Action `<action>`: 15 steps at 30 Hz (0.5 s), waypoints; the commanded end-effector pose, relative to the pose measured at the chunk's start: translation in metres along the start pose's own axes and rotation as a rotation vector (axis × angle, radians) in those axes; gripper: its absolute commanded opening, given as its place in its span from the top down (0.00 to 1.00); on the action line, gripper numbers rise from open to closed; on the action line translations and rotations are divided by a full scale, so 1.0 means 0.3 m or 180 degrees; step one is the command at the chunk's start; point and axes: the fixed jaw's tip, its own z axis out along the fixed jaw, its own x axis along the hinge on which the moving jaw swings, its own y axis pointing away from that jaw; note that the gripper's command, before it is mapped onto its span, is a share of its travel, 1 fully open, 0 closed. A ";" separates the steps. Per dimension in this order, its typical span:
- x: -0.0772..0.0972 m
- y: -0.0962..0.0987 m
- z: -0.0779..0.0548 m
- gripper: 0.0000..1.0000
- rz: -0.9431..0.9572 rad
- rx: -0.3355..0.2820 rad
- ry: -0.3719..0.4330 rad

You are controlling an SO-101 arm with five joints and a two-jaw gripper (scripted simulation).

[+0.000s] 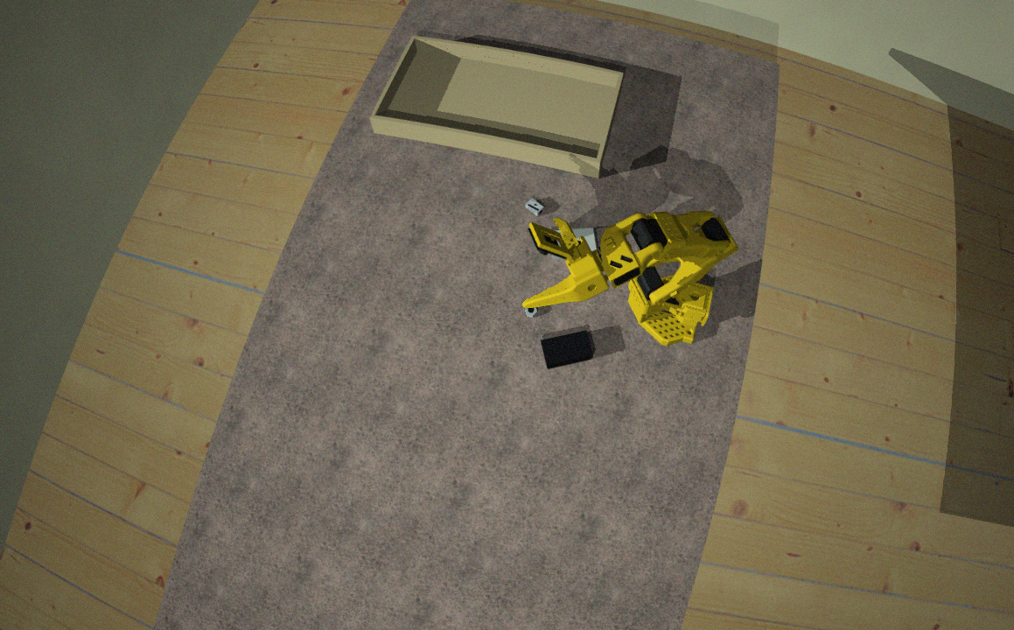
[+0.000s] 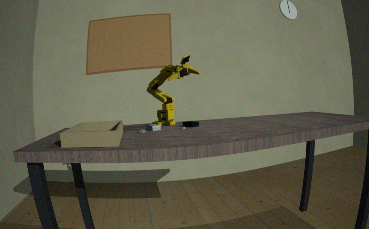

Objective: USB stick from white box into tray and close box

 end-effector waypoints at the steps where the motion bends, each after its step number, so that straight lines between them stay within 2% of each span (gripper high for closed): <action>1: -0.013 -0.011 -0.002 0.06 -0.0196 0.0064 -0.0020; 15: 0.013 -0.094 0.024 0.11 -0.1232 0.0409 0.0270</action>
